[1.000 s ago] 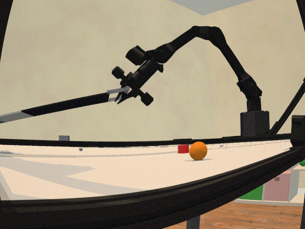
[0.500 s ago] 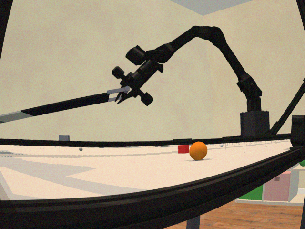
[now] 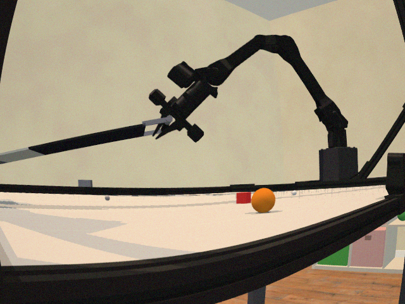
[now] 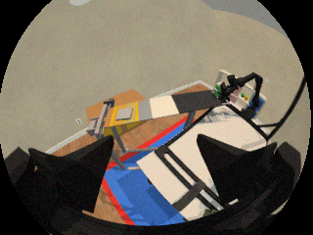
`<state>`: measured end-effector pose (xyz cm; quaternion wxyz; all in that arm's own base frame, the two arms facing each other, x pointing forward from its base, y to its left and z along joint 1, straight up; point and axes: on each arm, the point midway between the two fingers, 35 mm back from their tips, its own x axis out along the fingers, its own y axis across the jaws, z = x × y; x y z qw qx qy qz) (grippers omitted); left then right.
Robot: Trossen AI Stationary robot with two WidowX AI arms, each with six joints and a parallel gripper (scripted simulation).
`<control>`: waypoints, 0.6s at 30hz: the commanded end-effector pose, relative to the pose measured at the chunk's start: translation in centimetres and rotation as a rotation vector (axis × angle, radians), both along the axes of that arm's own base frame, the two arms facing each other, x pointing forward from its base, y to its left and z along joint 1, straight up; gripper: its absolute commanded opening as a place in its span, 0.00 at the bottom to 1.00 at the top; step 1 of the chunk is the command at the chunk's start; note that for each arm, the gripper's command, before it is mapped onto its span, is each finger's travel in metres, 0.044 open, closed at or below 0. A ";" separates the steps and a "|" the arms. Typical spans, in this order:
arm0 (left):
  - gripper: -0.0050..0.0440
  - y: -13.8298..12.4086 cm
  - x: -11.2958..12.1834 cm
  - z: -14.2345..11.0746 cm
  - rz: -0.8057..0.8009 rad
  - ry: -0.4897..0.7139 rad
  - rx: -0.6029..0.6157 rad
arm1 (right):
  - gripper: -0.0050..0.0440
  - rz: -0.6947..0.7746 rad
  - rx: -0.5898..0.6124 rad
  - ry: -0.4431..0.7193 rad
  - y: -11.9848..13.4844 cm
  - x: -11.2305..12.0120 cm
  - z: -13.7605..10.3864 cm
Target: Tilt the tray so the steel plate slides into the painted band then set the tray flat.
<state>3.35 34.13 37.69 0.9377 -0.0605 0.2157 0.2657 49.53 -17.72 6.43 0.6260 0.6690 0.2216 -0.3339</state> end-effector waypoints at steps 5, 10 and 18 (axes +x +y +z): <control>1.00 0.0 0.0 0.0 -0.002 -0.001 -0.001 | 0.10 0.002 0.014 0.039 0.0 -1.1 -1.6; 1.00 0.0 0.0 0.0 -0.002 -0.001 -0.001 | 0.10 0.002 0.015 0.045 0.1 -1.2 -2.0; 1.00 0.0 0.0 0.0 -0.002 -0.001 -0.001 | 0.10 0.002 0.016 0.056 0.1 -1.3 -2.6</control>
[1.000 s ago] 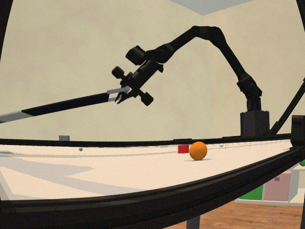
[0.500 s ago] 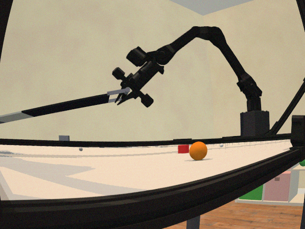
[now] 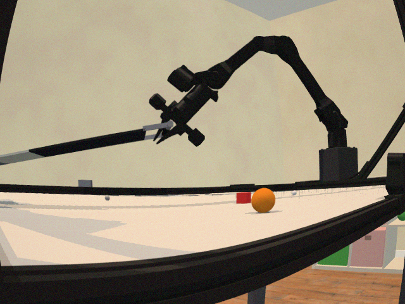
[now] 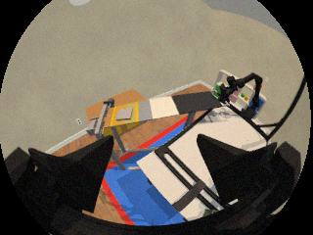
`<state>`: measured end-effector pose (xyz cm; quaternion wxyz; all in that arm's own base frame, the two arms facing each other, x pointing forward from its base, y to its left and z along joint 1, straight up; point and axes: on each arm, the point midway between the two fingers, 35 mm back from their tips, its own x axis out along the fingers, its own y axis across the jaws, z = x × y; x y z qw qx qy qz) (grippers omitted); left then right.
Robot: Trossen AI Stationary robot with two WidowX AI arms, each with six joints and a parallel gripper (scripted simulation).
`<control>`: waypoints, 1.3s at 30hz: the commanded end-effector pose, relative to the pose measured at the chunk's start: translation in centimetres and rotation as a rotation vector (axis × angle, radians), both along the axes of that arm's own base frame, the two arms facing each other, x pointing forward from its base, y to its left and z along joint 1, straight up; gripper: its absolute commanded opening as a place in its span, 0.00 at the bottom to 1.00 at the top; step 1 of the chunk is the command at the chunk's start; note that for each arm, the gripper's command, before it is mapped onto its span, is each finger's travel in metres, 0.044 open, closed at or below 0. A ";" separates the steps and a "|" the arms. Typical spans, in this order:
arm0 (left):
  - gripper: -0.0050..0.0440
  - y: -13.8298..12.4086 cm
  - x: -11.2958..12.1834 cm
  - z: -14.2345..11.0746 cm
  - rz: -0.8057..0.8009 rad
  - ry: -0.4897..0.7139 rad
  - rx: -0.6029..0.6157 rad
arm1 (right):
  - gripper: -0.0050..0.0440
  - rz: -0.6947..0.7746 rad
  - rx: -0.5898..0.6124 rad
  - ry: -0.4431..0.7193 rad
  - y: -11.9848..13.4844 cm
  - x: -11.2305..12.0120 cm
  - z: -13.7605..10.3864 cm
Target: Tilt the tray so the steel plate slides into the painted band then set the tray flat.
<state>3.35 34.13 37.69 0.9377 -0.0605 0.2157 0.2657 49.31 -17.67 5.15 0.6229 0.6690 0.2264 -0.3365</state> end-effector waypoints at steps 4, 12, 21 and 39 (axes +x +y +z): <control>1.00 0.0 0.0 0.0 -0.002 -0.001 -0.001 | 0.10 0.001 0.011 0.050 0.0 -1.1 -1.7; 1.00 0.0 0.0 0.0 -0.002 -0.001 -0.001 | 0.10 0.001 0.013 0.060 0.0 -1.2 -2.5; 1.00 0.0 0.0 0.0 -0.002 -0.001 -0.001 | 0.10 0.001 0.015 0.072 0.1 -1.3 -3.4; 1.00 0.0 0.0 0.0 -0.002 -0.001 -0.001 | 0.10 0.001 0.018 0.094 0.1 -1.5 -5.4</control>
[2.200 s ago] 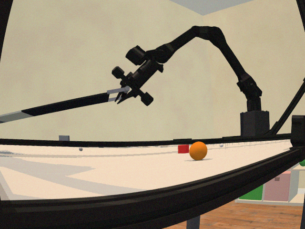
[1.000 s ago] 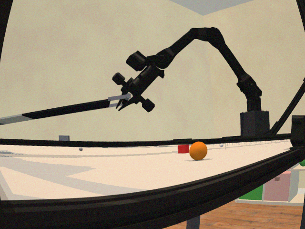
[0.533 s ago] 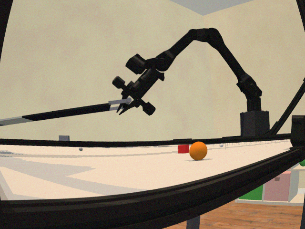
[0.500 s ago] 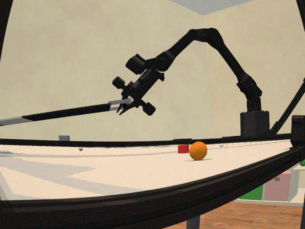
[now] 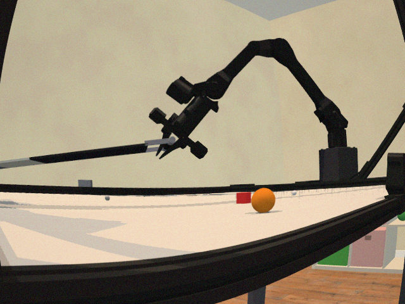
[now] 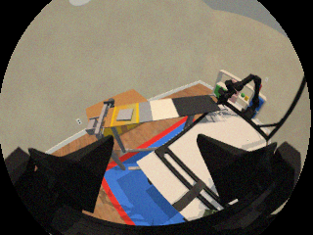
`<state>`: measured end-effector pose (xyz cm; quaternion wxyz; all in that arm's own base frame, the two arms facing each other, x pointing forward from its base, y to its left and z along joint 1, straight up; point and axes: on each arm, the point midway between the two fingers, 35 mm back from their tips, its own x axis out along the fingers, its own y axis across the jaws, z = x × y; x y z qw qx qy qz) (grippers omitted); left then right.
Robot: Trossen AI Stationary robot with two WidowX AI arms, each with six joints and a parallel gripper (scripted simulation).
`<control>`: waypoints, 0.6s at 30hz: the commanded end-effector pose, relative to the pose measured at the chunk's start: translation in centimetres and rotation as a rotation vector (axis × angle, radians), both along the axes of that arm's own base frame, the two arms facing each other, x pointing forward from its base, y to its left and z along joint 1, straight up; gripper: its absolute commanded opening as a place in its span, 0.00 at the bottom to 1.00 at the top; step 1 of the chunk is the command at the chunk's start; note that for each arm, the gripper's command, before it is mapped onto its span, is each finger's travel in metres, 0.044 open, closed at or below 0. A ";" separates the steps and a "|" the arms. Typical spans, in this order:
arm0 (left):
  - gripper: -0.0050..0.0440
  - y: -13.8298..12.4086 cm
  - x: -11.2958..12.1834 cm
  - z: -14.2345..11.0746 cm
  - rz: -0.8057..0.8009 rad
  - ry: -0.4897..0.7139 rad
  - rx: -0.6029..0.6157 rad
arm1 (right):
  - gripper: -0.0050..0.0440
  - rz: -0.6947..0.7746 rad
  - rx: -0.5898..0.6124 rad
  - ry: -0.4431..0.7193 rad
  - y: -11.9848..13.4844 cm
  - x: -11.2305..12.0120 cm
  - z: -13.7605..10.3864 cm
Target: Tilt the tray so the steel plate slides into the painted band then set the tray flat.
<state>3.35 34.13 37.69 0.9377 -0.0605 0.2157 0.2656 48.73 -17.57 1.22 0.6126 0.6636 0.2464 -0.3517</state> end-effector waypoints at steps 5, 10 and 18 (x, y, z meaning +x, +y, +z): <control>1.00 0.0 0.0 0.0 -0.002 -0.001 -0.001 | 0.10 -0.002 0.006 0.045 0.0 -0.9 -2.0; 1.00 0.0 0.0 0.0 -0.002 -0.001 -0.001 | 0.10 -0.002 0.006 0.051 0.0 -1.0 -2.6; 1.00 0.0 0.0 0.0 -0.002 -0.001 -0.001 | 0.10 -0.002 0.008 0.058 0.0 -1.0 -3.5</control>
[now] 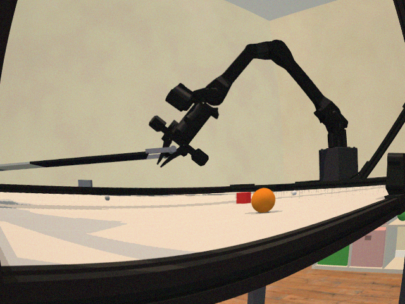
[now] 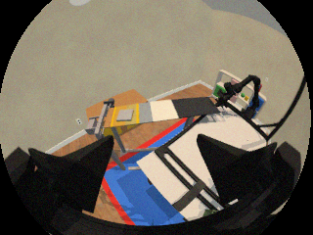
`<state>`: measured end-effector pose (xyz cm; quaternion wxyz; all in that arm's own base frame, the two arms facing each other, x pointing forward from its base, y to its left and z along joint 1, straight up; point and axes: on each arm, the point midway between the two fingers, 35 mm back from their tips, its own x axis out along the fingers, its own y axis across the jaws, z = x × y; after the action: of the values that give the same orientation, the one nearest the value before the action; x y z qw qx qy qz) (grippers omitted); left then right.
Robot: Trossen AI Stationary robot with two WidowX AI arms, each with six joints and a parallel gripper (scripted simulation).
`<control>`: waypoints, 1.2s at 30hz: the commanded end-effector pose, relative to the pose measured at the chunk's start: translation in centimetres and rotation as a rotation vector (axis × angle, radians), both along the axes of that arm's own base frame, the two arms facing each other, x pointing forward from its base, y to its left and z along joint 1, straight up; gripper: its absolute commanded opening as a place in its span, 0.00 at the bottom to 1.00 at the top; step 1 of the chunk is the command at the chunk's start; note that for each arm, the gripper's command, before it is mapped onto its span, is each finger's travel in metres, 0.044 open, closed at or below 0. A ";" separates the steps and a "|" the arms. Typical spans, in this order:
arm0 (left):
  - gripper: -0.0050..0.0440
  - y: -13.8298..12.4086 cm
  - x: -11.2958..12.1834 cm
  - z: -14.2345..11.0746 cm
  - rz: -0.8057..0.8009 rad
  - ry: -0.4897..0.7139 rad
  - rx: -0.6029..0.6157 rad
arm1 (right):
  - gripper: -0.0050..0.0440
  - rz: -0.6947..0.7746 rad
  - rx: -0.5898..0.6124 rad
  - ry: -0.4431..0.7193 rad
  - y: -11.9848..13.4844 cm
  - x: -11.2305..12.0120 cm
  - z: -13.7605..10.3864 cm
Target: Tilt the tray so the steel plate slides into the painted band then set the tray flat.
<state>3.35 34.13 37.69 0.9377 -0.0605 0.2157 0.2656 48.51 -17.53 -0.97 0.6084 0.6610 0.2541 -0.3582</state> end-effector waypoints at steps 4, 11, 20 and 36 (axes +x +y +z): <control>1.00 0.0 0.0 0.0 -0.002 -0.001 -0.001 | 0.10 -0.003 0.004 0.041 0.0 -0.8 -1.9; 1.00 0.0 0.0 0.0 -0.002 -0.001 -0.001 | 0.10 -0.003 0.005 0.046 0.0 -0.9 -2.8; 1.00 0.0 0.0 0.0 -0.002 -0.001 -0.001 | 0.10 -0.002 0.006 0.053 0.0 -0.9 -4.1; 1.00 0.0 0.0 0.0 -0.002 -0.001 -0.001 | 0.10 -0.002 0.007 0.060 0.0 -1.0 -6.2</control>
<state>3.35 34.13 37.69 0.9377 -0.0605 0.2157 0.2656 48.25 -17.49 -6.11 0.6026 0.6574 0.2643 -0.3673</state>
